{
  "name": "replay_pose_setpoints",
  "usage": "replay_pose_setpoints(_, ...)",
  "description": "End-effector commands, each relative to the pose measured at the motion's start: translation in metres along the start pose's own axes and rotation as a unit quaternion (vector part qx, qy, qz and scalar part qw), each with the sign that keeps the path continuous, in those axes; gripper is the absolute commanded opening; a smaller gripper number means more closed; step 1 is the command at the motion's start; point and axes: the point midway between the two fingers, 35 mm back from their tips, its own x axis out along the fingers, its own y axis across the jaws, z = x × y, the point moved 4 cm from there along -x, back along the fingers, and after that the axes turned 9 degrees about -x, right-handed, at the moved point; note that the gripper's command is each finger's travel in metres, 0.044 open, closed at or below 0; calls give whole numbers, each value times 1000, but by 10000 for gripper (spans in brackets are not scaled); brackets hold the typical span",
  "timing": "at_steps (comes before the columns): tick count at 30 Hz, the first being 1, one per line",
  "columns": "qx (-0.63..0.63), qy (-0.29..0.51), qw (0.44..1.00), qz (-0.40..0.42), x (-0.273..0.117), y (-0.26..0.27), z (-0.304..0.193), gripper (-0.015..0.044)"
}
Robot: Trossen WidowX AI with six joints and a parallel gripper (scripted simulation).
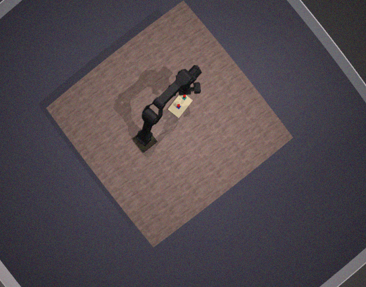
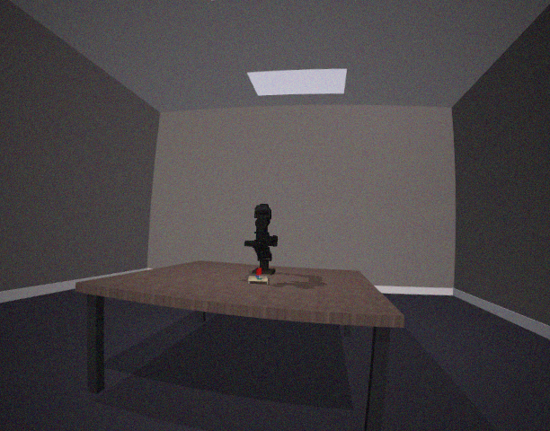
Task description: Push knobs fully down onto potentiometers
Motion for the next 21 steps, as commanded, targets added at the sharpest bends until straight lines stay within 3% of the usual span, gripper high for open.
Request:
replay_pose_setpoints(1,60,2,998,-2,1,-1,-1,0)
replay_pose_setpoints(21,396,1,918,-3,3,-1,0,0)
